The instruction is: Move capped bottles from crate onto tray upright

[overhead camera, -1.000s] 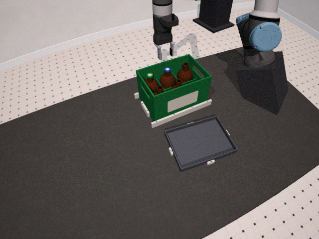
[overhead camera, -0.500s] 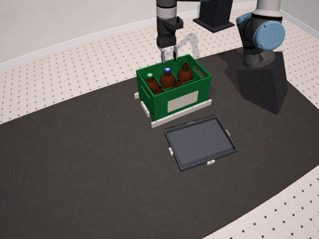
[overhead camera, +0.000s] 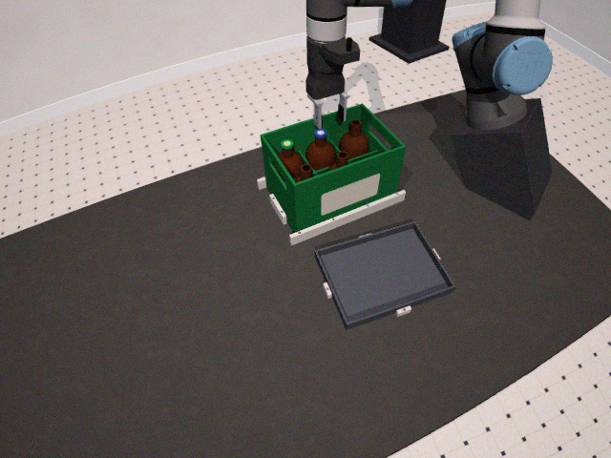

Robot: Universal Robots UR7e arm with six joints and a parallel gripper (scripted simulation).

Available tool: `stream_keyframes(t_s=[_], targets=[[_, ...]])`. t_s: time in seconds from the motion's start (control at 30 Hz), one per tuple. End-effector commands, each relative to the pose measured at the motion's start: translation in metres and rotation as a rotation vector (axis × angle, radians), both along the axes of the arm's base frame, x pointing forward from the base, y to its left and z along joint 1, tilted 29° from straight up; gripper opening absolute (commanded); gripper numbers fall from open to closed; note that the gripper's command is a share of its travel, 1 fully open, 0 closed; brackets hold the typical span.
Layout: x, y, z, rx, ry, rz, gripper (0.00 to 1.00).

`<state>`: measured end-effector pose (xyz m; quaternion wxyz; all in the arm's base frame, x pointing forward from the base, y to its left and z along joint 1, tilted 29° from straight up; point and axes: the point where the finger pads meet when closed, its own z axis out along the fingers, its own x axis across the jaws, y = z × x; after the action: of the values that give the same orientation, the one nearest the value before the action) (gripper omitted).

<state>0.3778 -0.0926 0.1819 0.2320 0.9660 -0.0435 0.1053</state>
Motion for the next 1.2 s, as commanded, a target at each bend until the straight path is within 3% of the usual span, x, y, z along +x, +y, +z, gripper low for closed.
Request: stream_keyframes(t_s=[0.0, 0.1, 0.13, 1.17], targets=[[0.003, 0.020, -0.012, -0.001, 0.003, -0.006, 1.00], [0.004, 0.023, -0.014, -0.001, 0.003, -0.007, 1.00], [0.002, 0.012, -0.007, 0.001, 0.001, 0.001, 1.00], [0.006, 0.026, -0.016, -0.001, 0.003, -0.007, 1.00]])
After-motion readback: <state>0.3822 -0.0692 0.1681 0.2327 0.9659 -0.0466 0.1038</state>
